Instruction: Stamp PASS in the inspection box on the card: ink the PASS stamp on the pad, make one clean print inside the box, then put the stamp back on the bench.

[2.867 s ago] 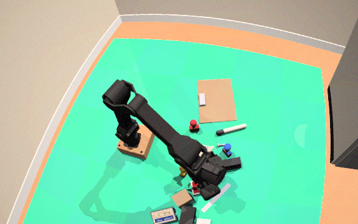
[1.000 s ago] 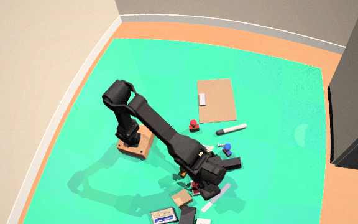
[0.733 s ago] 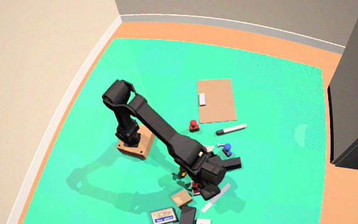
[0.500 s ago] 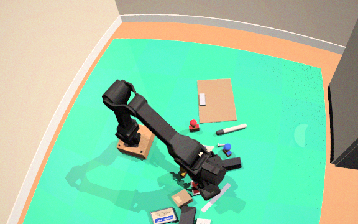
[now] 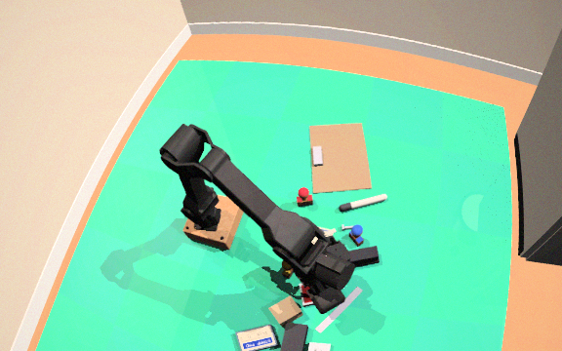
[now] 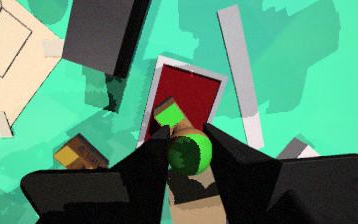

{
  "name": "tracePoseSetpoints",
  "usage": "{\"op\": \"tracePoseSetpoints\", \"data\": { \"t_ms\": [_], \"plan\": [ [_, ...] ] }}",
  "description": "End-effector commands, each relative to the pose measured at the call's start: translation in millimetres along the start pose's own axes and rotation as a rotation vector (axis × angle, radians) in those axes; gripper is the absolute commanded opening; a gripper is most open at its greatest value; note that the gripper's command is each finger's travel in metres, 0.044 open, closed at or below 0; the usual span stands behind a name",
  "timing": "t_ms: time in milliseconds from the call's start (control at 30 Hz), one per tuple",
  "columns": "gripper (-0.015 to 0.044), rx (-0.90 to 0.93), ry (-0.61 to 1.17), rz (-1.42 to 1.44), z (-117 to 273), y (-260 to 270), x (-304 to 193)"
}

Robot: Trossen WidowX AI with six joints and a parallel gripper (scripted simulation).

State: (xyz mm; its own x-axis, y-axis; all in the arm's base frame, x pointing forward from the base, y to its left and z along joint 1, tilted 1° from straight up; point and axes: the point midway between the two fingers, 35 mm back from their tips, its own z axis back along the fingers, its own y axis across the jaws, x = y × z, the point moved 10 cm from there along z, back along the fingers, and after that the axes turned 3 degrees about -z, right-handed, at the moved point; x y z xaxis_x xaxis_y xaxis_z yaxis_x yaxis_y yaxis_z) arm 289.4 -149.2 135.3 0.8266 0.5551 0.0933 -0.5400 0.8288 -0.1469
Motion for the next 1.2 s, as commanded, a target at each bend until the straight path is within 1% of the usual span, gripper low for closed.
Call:
{"op": "tracePoseSetpoints", "data": {
  "t_ms": [0,533,1167],
  "plan": [
    [0.0000,-0.009,-0.002,0.001,4.2,-2.2,1.0],
    [0.0000,-0.009,-0.002,0.001,6.4,-2.6,1.3],
    [0.0000,-0.009,-0.002,0.001,35.9,-7.3,4.4]
  ]
}}
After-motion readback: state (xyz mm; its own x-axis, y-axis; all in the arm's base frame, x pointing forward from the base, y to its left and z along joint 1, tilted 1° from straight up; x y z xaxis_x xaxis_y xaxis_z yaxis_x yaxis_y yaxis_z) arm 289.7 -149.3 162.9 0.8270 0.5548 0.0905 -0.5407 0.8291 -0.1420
